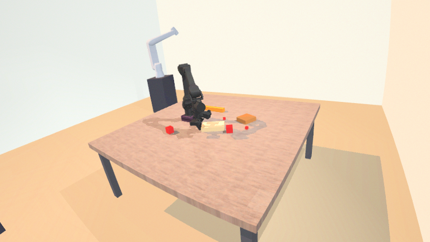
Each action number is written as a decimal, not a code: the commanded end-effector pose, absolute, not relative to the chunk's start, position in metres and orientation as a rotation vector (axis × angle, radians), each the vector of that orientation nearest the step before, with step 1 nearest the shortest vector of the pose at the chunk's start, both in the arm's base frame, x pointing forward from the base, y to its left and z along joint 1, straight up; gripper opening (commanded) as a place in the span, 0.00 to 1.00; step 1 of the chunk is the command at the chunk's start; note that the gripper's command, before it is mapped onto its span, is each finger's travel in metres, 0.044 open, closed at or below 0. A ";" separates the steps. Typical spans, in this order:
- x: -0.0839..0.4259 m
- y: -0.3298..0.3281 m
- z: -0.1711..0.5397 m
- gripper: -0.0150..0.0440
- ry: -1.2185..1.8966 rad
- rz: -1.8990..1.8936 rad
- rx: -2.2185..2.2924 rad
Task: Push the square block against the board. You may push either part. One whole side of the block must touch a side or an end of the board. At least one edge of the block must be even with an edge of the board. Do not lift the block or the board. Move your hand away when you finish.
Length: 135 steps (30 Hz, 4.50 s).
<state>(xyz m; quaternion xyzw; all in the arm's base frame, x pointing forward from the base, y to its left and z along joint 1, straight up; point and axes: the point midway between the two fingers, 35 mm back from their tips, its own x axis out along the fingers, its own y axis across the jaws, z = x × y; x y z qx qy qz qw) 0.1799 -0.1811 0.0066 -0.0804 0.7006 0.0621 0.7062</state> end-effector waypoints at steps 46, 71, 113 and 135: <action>0.231 -0.168 0.006 0.25 1.549 0.143 -0.171; 0.191 -0.177 0.005 0.25 1.553 0.142 -0.172; 0.224 -0.174 0.005 0.25 1.529 0.336 -0.368; 0.250 -0.164 0.006 0.25 1.527 0.336 -0.368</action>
